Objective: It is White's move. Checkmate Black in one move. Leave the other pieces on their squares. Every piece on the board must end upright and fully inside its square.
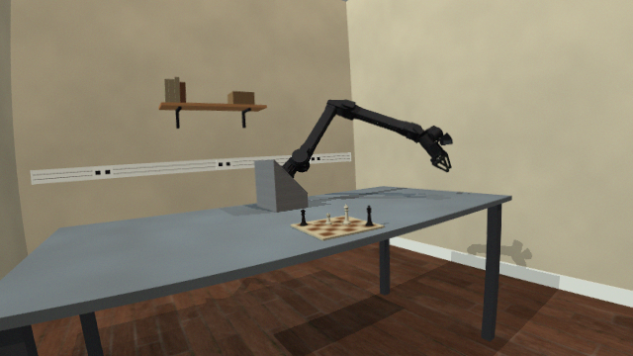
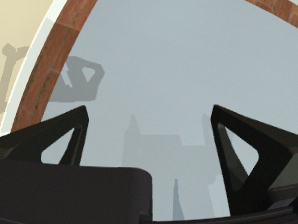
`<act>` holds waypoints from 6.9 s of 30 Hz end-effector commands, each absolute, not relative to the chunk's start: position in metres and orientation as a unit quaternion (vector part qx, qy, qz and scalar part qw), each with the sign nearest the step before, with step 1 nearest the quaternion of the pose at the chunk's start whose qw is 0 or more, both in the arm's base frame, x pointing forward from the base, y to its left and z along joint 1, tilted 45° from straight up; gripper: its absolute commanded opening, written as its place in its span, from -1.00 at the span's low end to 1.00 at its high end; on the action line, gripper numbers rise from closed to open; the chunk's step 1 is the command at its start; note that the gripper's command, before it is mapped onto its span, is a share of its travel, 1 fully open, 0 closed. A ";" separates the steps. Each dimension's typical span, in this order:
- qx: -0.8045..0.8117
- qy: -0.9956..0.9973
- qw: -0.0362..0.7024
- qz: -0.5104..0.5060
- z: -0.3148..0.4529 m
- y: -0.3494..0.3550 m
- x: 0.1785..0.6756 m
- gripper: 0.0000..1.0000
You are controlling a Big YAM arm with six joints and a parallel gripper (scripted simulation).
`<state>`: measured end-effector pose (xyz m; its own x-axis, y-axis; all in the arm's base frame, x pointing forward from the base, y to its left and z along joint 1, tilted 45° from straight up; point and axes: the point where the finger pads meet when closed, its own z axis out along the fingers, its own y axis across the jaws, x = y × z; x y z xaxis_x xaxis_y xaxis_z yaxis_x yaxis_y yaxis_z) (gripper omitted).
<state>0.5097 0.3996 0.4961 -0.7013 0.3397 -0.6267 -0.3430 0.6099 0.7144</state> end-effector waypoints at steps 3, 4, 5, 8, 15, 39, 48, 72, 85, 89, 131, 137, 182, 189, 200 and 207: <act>0.083 0.852 0.330 0.398 0.424 0.336 0.569 1.00; 0.083 0.852 0.330 0.398 0.414 0.328 0.578 1.00; 0.117 0.866 0.303 0.382 0.396 0.314 0.583 1.00; 0.117 0.866 0.303 0.382 0.380 0.299 0.596 1.00; 0.231 0.888 0.208 0.338 0.283 0.208 0.627 1.00; 0.571 0.765 -0.092 0.282 0.047 -0.066 0.564 1.00; 0.675 0.651 -0.202 0.284 -0.009 -0.134 0.500 1.00; 0.702 0.602 -0.240 0.297 -0.021 -0.159 0.477 1.00; 0.525 0.760 -0.163 0.348 -0.051 -0.134 0.478 1.00; 0.454 0.805 -0.123 0.362 -0.058 -0.127 0.485 1.00; 0.070 0.922 0.040 0.379 -0.056 -0.117 0.494 -0.29; 0.070 0.922 0.040 0.379 -0.056 -0.117 0.494 -0.29; 0.081 0.919 0.028 0.384 -0.096 -0.083 0.485 -0.29; 0.082 0.919 0.027 0.384 -0.102 -0.078 0.486 -0.29; 0.082 0.919 0.027 0.384 -0.107 -0.075 0.488 -0.29; 0.078 0.920 0.032 0.382 -0.103 -0.075 0.489 -0.29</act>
